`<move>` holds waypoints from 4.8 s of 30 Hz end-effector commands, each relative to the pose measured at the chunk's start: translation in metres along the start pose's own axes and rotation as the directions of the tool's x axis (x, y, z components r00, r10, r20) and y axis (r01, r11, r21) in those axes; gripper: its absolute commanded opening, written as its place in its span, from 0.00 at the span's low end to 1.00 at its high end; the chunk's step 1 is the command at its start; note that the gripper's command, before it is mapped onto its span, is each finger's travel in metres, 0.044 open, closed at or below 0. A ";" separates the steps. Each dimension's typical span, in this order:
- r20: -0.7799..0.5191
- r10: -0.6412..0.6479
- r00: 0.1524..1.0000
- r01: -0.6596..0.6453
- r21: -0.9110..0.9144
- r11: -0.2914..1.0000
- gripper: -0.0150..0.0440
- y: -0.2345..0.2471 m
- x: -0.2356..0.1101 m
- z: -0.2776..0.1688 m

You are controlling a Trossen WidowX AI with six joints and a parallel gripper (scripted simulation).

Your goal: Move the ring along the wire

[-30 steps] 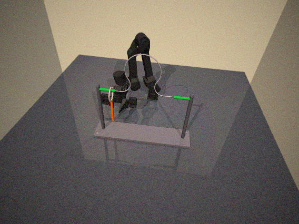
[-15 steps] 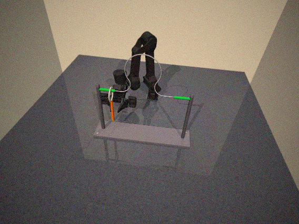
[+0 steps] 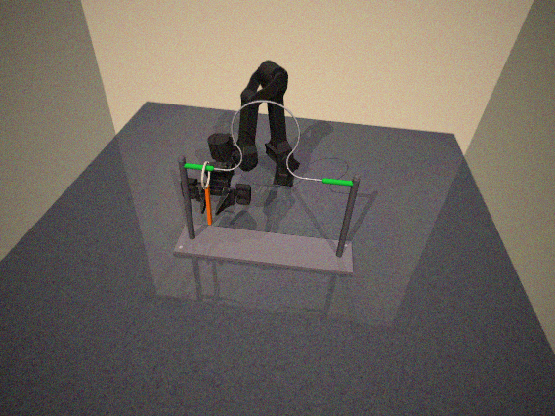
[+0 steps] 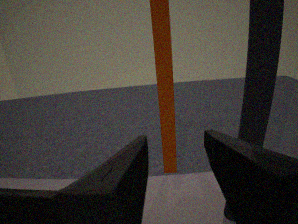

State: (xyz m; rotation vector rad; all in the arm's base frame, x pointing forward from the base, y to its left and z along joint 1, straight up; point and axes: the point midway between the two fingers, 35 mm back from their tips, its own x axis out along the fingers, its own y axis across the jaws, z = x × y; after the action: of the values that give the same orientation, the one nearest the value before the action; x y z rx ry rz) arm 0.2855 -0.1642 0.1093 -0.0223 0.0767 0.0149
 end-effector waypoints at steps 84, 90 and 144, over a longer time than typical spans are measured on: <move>0.008 0.007 1.000 -0.007 0.005 1.000 0.00 0.005 0.047 0.022; 0.008 0.007 1.000 -0.007 0.005 1.000 0.00 0.005 0.047 0.022; 0.013 0.025 1.000 -0.026 0.117 0.993 0.00 0.062 0.047 0.023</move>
State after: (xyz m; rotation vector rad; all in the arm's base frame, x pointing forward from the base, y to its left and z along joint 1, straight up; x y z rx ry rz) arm 0.3338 -0.1091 0.1253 0.0673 0.0724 0.0340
